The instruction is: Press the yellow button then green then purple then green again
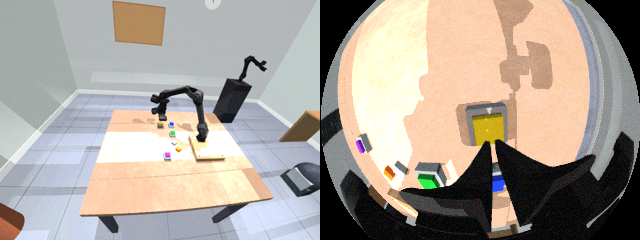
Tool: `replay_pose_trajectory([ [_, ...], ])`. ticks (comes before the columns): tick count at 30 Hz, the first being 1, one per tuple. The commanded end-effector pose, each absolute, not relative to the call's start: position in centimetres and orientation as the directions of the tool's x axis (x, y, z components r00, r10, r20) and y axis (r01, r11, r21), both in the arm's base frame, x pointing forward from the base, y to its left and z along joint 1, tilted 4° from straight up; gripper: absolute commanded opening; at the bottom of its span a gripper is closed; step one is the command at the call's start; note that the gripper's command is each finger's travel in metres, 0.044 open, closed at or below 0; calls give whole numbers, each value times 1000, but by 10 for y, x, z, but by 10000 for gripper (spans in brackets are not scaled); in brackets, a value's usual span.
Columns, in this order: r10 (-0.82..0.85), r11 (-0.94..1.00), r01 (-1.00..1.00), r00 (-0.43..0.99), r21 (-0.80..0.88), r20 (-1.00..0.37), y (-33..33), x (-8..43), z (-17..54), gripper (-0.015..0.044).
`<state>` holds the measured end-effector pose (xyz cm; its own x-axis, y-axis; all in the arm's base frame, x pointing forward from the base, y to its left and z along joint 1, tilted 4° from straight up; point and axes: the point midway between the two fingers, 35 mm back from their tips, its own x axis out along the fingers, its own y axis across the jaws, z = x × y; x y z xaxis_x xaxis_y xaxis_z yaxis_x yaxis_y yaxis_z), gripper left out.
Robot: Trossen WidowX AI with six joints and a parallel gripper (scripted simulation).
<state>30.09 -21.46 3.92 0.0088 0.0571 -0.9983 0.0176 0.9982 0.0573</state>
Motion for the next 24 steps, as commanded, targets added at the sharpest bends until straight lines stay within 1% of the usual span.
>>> replay_pose_trajectory([
  [1,55,998,24,7,55,-998,-215,301,35,20],
  [24,55,998,24,7,55,-998,-213,301,7,20],
])
